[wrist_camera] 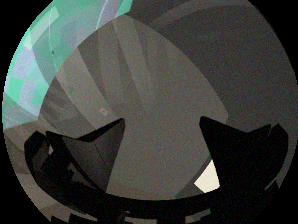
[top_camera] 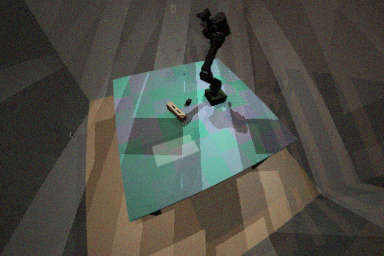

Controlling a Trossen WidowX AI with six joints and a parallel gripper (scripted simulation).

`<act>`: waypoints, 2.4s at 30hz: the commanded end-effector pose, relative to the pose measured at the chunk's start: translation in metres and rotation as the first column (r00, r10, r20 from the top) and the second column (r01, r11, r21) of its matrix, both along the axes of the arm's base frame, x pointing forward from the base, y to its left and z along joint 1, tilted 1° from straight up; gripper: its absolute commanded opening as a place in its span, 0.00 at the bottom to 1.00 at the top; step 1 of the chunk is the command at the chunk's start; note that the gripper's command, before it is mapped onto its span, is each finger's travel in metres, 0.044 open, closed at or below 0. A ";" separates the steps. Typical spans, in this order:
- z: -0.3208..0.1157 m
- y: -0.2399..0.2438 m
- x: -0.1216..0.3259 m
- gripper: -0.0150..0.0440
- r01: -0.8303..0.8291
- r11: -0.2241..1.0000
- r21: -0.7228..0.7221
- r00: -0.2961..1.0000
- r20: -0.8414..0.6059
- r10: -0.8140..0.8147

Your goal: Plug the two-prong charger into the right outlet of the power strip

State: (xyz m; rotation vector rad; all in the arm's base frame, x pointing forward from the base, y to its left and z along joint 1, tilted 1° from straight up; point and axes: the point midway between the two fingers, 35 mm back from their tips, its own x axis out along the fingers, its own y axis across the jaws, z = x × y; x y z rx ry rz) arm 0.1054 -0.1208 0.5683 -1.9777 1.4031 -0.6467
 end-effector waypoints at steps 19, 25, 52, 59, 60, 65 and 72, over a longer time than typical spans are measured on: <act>-0.001 -0.011 -0.038 1.00 -0.116 0.993 0.021 0.958 0.267 0.107; -0.004 -0.020 -0.048 1.00 -0.156 0.987 0.038 0.926 0.355 0.132; -0.038 -0.076 -0.072 1.00 -0.339 0.926 0.166 0.721 0.679 0.142; -0.052 -0.092 -0.069 1.00 -0.381 0.902 0.201 0.687 0.714 0.131; -0.054 -0.094 -0.069 1.00 -0.387 0.899 0.207 0.683 0.719 0.129; -0.066 -0.106 -0.065 1.00 -0.419 0.875 0.241 0.651 0.752 0.105; -0.084 -0.122 -0.056 1.00 -0.462 0.837 0.293 0.611 0.789 0.061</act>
